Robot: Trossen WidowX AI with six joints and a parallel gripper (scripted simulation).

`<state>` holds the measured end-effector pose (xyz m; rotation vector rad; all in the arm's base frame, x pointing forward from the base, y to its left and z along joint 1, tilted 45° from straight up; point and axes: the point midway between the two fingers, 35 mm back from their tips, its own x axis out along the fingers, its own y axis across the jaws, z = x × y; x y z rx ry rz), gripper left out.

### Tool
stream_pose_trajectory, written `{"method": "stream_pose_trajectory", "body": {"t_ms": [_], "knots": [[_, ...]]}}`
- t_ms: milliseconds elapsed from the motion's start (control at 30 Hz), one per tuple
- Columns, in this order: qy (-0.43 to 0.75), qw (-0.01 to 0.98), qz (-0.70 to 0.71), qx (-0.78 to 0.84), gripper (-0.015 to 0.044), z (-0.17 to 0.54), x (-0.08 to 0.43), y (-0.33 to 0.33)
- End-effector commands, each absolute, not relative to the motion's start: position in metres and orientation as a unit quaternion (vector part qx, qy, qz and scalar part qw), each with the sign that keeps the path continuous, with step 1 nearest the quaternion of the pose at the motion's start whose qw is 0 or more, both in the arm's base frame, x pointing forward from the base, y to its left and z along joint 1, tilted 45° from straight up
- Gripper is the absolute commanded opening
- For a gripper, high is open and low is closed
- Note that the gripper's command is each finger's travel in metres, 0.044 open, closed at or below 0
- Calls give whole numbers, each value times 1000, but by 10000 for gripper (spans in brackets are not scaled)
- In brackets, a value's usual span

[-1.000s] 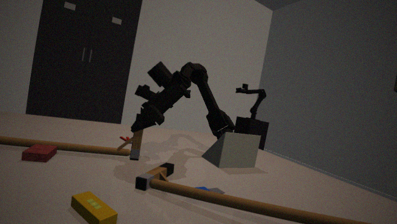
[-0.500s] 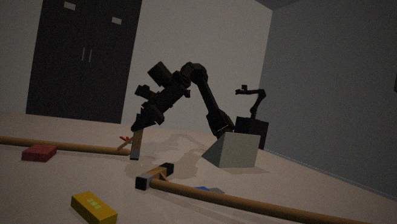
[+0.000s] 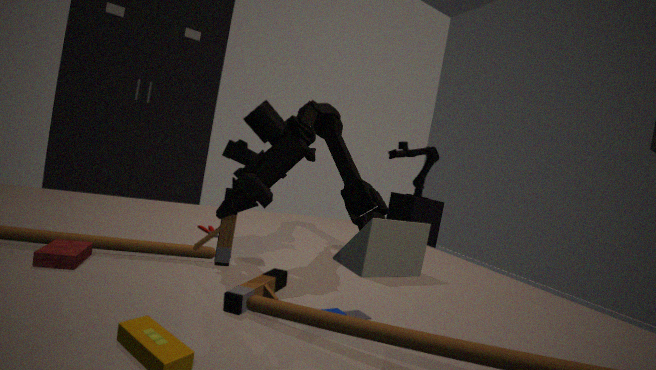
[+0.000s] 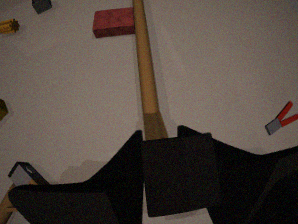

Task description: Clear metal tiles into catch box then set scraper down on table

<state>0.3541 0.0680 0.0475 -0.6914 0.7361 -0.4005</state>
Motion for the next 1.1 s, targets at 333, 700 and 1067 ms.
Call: {"method": "stream_pose_trajectory", "body": {"t_ms": [333,700,1067], "knots": [[357,856,-168,-334,0,35,356,86],[363,853,-154,-342,0,25,356,96],[373,847,-130,-356,0,21,353,99]]}}
